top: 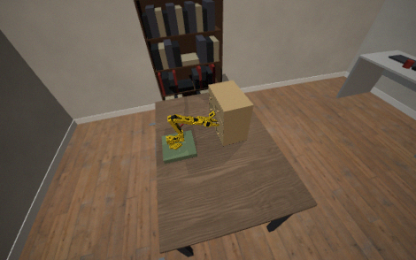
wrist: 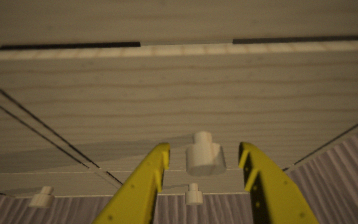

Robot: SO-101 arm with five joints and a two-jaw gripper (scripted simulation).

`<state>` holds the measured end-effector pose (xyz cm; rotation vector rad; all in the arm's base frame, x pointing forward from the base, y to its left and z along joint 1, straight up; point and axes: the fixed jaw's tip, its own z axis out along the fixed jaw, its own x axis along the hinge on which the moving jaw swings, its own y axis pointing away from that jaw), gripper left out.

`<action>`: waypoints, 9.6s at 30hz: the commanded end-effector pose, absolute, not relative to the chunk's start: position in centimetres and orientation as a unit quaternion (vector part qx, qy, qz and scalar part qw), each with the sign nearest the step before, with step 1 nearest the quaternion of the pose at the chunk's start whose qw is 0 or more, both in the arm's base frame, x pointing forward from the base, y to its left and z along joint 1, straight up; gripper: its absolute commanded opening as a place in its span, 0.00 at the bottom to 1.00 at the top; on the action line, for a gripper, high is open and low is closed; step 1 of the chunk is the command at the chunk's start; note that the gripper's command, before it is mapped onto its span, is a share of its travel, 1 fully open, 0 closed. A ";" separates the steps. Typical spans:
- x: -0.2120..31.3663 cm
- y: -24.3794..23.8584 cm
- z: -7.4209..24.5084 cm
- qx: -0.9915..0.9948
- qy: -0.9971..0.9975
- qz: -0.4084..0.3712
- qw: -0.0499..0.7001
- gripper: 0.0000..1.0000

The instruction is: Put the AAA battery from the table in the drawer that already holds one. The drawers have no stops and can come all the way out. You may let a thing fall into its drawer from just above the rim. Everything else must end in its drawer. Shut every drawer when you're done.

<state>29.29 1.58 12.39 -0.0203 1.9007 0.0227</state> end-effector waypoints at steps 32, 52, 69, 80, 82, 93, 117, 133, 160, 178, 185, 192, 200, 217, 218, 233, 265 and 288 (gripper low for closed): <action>29.0 1.8 11.4 -0.010 0.819 0.013 0.574 0.21; 28.9 1.8 11.4 -0.011 0.819 0.013 0.574 0.21; 28.9 1.8 11.4 -0.011 0.819 0.013 0.574 0.18; 28.9 1.8 11.4 -0.011 0.819 0.013 0.574 0.11; 28.9 1.8 11.4 -0.011 0.819 0.013 0.574 0.10; 28.9 1.8 11.4 -0.011 0.819 0.013 0.574 0.02; 28.8 1.7 11.5 -0.010 0.819 0.012 0.574 0.00; 28.1 1.1 12.0 -0.004 0.819 0.004 0.574 0.00; 27.4 1.0 12.0 -0.003 0.819 0.003 0.574 0.00; 27.1 1.0 12.0 -0.002 0.819 0.003 0.574 0.00; 27.0 1.0 12.0 -0.002 0.819 0.003 0.574 0.00; 26.6 1.0 12.0 -0.002 0.819 0.003 0.574 0.00; 26.2 0.9 12.0 -0.002 0.819 0.003 0.574 0.00; 26.1 0.9 12.0 -0.002 0.819 0.002 0.574 0.00; 26.1 0.9 12.0 -0.001 0.819 0.002 0.574 0.00; 25.3 0.9 12.0 -0.001 0.819 0.002 0.574 0.00; 24.4 0.8 12.0 0.000 0.819 0.001 0.574 0.00; 24.0 0.8 12.0 0.001 0.819 0.001 0.574 0.00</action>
